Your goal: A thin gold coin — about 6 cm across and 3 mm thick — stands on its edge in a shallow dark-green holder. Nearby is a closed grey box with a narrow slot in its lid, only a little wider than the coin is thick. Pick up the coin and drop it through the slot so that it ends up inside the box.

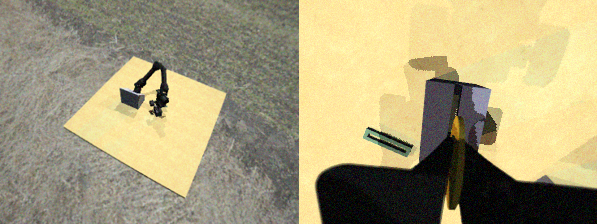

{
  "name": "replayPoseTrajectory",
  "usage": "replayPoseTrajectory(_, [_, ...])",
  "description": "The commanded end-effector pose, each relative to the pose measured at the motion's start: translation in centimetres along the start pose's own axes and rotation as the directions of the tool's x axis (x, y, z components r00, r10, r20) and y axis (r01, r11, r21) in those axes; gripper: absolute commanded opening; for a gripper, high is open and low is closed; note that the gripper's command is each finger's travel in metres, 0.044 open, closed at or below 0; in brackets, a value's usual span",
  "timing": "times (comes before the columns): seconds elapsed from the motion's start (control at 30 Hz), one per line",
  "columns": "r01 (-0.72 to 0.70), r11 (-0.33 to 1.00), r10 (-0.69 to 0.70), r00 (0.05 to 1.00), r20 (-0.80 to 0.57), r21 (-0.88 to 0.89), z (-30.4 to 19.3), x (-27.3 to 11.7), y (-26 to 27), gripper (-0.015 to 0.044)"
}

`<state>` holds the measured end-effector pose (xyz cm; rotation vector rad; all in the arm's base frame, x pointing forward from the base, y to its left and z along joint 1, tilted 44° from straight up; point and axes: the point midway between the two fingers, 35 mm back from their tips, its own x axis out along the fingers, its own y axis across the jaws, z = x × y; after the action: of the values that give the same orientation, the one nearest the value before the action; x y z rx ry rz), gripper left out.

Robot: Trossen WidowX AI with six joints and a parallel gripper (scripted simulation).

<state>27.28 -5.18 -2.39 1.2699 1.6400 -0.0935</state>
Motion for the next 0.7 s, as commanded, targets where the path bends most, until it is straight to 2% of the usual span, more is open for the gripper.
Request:
replayPoseTrajectory(0.0, [-0.002, 1.0, 0.002, 1.0, -0.007, 0.011, -0.32, 0.31, -0.11, 0.0])
replayPoseTrajectory(0.67, [-0.002, 1.0, 0.002, 1.0, -0.007, 0.011, -0.31, 1.1, -0.16, 0.0])
